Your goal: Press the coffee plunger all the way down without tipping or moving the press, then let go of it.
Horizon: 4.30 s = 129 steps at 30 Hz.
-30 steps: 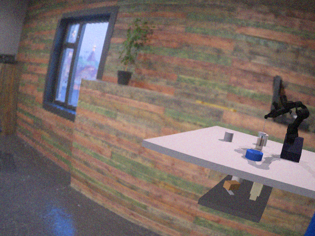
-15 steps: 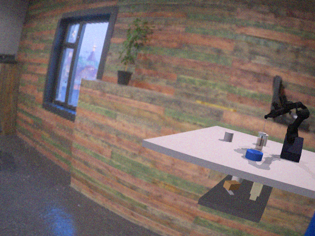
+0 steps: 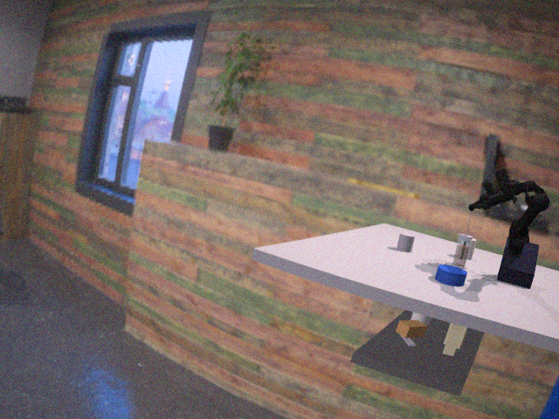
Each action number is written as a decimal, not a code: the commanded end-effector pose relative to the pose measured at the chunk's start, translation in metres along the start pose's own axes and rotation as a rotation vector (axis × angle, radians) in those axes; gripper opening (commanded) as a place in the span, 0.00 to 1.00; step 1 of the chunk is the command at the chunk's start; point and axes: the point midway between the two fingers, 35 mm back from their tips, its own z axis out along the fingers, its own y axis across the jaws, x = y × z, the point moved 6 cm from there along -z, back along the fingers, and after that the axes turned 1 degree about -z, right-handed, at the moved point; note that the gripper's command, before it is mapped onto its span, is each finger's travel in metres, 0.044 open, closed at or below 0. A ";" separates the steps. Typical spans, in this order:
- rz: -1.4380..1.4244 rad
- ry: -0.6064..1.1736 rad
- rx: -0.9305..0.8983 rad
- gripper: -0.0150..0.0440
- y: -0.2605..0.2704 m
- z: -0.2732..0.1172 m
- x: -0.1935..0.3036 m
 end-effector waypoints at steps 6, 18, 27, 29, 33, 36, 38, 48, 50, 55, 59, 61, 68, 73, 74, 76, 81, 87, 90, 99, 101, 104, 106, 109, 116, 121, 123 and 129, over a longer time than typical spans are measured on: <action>0.003 0.016 0.009 0.45 -0.005 0.010 0.013; 0.001 0.023 0.014 0.45 -0.010 0.023 0.026; -0.001 0.025 0.016 0.45 -0.013 0.033 0.037; -0.001 0.025 0.017 0.45 -0.014 0.035 0.040; -0.001 0.025 0.017 0.45 -0.015 0.040 0.045; -0.001 0.024 0.017 0.45 -0.015 0.043 0.049; -0.001 0.023 0.017 0.45 -0.016 0.045 0.051; 0.000 0.016 0.013 0.45 -0.016 0.056 0.064; 0.001 0.013 0.012 0.45 -0.016 0.059 0.067; 0.003 0.007 0.008 0.45 -0.015 0.066 0.071; 0.004 0.004 0.006 0.45 -0.015 0.071 0.070; 0.004 0.003 0.005 0.45 -0.015 0.073 0.069; 0.004 0.003 0.004 0.45 -0.017 0.077 0.066; 0.003 0.003 0.004 0.45 -0.018 0.078 0.066; 0.003 0.003 0.004 0.45 -0.018 0.078 0.065; 0.003 0.003 0.004 0.45 -0.019 0.078 0.065; 0.003 0.003 0.004 0.45 -0.019 0.078 0.065; 0.003 0.003 0.004 0.45 -0.020 0.078 0.065; 0.003 0.003 0.004 0.45 -0.021 0.079 0.064; 0.003 0.003 0.004 0.45 -0.022 0.080 0.064; 0.003 0.003 0.004 0.45 -0.022 0.080 0.063; 0.003 0.003 0.004 0.45 -0.022 0.080 0.063; 0.003 0.003 0.004 0.45 -0.022 0.080 0.063; -0.006 -0.007 0.009 0.45 -0.022 0.079 0.061; -0.006 -0.007 0.009 0.45 -0.022 0.079 0.061; -0.006 -0.007 0.009 0.67 -0.022 0.079 0.061; -0.006 -0.007 0.009 0.76 -0.022 0.079 0.061; -0.006 -0.007 0.009 1.00 -0.022 0.079 0.061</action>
